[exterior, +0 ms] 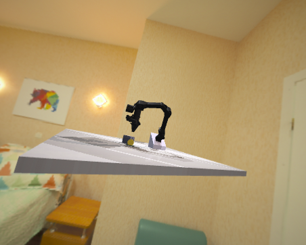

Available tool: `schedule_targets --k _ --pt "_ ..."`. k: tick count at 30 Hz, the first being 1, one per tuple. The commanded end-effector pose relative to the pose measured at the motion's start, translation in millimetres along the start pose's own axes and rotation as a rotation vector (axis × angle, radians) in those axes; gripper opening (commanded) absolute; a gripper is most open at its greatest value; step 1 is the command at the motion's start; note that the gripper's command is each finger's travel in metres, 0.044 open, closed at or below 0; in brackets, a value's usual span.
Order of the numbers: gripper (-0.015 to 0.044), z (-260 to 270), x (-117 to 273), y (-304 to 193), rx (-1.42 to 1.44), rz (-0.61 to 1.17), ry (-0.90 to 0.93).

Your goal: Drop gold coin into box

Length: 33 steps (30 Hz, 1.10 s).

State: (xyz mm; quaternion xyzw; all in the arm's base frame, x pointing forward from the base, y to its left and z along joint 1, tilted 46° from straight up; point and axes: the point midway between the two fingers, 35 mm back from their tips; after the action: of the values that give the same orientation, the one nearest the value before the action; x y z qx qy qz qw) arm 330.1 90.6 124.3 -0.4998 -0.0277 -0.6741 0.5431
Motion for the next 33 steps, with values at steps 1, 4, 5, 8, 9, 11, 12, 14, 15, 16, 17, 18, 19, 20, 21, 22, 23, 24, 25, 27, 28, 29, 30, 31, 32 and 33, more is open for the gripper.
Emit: schedule_targets --k 1,4,5,8,9,11,12,14,15,16,17,18,19,20,21,22,23,24,25,27,28,29,30,31,32,33 --pt "0.0161 -3 2 -3 -0.055 0.018 0.001" --pt "0.0161 -2 -6 -2 -0.055 0.018 0.001" --pt "0.0161 -2 -16 -2 -0.055 0.018 0.002" --pt "0.0161 -2 -33 -3 -0.055 0.019 0.003" --pt "0.0161 -2 -33 -3 -0.055 0.019 0.003" --pt "0.0161 -2 -38 -3 -0.055 0.019 0.003" --pt "0.0161 -2 -43 -3 -0.055 0.019 0.003" --pt "0.0161 -2 -48 -3 -0.055 0.019 0.003" --pt "0.0161 -2 -48 -3 -0.055 0.019 0.003" --pt "0.0161 -2 -49 -3 -0.055 0.019 0.003" --pt "0.0161 -2 -50 -3 -0.055 0.019 0.003" --pt "0.0161 -2 -52 -3 -0.055 0.019 0.003" --pt "0.0161 -2 -54 -3 -0.055 0.019 0.003" --pt "0.0161 -2 -55 -3 -0.055 0.019 0.003" --pt "0.0161 -2 -57 -2 -0.055 0.018 0.003" --pt "0.0161 -2 -58 -2 -0.055 0.018 0.003" --pt "0.0161 -2 -60 -2 -0.055 0.018 0.003" --pt "0.0161 -2 -62 -2 -0.055 0.018 0.003" --pt "0.0161 -1 -63 -2 -0.055 0.018 0.003" --pt "0.0161 -1 -66 -2 -0.055 0.018 0.003" --pt "0.0161 -1 -68 -2 -0.055 0.018 0.003" --pt "0.0161 -1 -70 -2 -0.055 0.018 0.003" --pt "0.0161 -1 -71 -2 -0.055 0.018 0.003" --pt "0.0161 -1 -73 -2 -0.055 0.018 0.003" --pt "0.0161 -1 -74 -2 -0.055 0.018 0.003" --pt "0.0161 -1 -76 -2 -0.055 0.018 0.003"
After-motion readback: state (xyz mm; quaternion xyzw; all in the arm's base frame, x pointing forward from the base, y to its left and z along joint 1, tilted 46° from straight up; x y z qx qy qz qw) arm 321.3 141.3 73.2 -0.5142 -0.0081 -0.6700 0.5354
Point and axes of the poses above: the point midway between the two fingers, 35 mm back from their tips, its own x axis back along the fingers, its own z axis across the jaws, y = z × x, and after that the axes turned 12 degrees about -x, right-handed
